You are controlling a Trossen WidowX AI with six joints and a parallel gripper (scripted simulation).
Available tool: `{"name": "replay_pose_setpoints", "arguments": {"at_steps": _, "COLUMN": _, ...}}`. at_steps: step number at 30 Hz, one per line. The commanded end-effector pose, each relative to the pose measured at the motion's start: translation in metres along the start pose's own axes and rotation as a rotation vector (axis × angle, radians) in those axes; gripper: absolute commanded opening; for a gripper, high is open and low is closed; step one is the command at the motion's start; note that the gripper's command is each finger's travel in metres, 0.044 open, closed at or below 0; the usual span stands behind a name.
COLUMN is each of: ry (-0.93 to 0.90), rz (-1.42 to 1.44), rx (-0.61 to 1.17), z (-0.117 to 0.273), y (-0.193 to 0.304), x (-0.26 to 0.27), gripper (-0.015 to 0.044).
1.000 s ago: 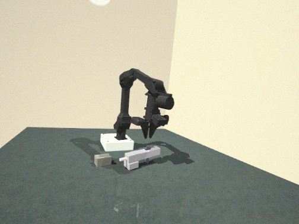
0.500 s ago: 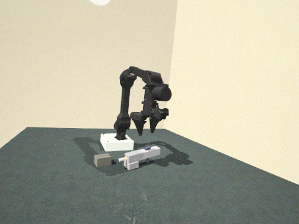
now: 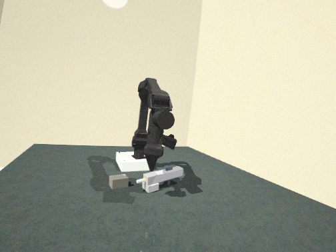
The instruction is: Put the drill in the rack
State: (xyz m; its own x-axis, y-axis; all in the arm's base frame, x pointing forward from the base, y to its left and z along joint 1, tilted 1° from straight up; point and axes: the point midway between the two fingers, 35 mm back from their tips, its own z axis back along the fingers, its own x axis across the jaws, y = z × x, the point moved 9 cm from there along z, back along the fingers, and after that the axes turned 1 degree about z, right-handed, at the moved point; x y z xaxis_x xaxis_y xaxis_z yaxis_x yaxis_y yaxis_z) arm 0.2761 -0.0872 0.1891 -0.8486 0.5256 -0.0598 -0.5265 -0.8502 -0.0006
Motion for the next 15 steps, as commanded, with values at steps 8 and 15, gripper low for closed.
{"name": "replay_pose_setpoints", "arguments": {"at_steps": 8, "ry": -0.025, "rz": 0.576, "rx": -0.001, "z": -0.0465, "y": 0.0541, "x": -0.0103, "gripper": 0.044}}
{"name": "replay_pose_setpoints", "arguments": {"at_steps": 15, "ry": -0.025, "rz": 0.576, "rx": -0.001, "z": -0.0465, "y": 0.0541, "x": -0.0103, "gripper": 0.044}}
